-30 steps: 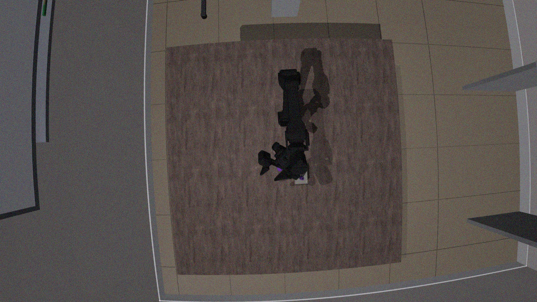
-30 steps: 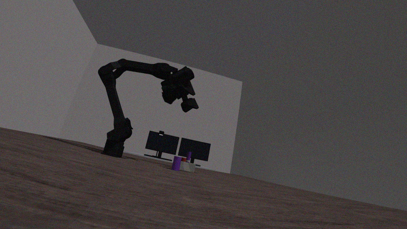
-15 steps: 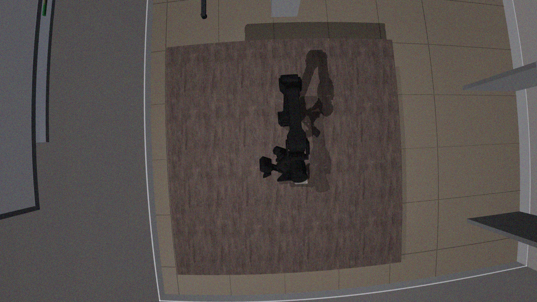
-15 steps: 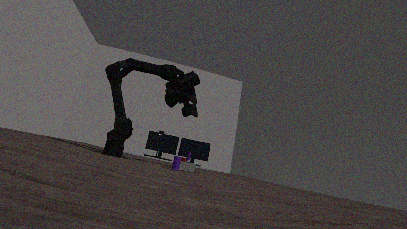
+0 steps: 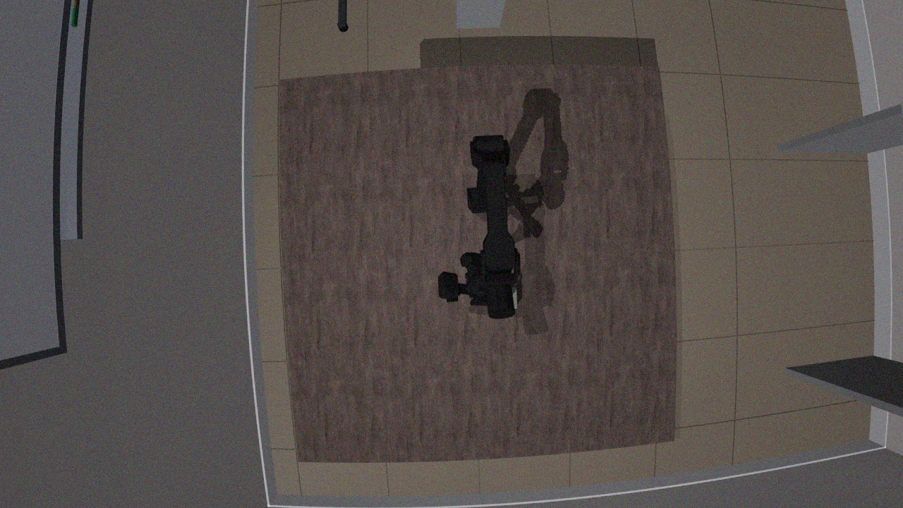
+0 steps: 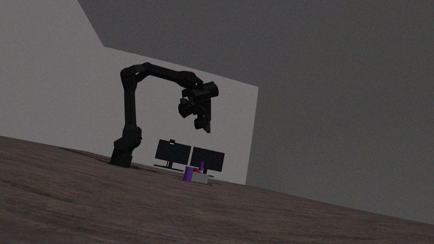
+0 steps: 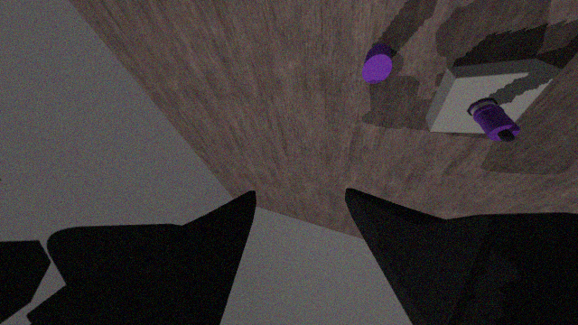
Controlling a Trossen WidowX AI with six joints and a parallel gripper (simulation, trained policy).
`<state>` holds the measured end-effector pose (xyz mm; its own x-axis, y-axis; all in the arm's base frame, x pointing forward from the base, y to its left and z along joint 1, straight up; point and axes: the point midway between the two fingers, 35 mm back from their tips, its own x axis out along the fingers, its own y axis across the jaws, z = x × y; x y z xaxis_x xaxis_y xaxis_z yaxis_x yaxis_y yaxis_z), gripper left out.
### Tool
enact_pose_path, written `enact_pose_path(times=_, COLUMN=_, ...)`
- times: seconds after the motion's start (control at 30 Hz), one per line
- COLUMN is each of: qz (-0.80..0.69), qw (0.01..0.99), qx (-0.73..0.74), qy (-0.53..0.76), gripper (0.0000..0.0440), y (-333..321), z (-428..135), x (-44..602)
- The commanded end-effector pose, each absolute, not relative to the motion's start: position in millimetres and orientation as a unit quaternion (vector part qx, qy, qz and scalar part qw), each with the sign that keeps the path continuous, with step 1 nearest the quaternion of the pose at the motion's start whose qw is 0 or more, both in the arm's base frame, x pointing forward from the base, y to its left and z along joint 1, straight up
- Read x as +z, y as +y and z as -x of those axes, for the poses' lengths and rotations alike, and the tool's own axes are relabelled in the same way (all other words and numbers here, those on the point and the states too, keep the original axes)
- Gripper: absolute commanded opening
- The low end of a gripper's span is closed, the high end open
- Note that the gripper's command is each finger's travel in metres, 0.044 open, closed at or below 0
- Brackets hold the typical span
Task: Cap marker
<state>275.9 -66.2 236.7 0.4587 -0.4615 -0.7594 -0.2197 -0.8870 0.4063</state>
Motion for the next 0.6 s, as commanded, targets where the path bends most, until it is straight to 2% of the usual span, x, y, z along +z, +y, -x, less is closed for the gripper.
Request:
enact_pose_path(times=0.0, qz=-0.841, qw=0.121, qx=-0.491, qy=-0.195, gripper=0.0330, y=-64, z=-278, x=233)
enact_pose_path(times=0.57, qz=-0.805, qw=0.102, qx=-0.564, qy=-0.152, gripper=0.0331, y=-56, z=-285, x=203)
